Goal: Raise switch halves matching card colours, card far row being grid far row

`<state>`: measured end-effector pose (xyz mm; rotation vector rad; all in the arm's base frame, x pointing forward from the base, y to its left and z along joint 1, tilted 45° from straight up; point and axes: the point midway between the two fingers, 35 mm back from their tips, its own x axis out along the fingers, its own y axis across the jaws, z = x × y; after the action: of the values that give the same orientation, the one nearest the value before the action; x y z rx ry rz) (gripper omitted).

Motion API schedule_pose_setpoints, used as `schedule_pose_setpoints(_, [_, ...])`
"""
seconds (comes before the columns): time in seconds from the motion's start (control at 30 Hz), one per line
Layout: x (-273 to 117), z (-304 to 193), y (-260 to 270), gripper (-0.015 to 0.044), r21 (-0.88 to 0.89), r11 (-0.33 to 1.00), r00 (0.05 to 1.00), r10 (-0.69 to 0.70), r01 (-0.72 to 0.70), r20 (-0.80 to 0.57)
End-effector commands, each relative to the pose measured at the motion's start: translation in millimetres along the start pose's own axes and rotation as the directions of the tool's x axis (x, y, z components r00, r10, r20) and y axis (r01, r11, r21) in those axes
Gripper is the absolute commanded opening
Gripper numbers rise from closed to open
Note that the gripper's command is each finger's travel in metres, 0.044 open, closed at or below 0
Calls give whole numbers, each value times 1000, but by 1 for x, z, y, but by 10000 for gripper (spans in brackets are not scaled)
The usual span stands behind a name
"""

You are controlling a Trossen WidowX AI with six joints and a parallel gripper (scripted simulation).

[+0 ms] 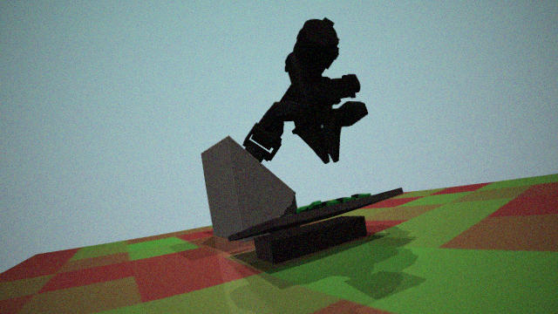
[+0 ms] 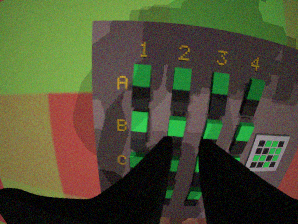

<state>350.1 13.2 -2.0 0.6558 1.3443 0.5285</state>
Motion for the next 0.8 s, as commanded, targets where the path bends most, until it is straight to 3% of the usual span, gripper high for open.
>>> schedule_pose_setpoints(0.0, [17,1,-1,0,14,1000,1000,2,-3,18])
schedule_pose_setpoints(0.1, [34,0,-1,0,15,1000,1000,4,-5,31])
schedule_pose_setpoints(0.77, [58,0,0,0,15,1000,1000,5,-6,31])
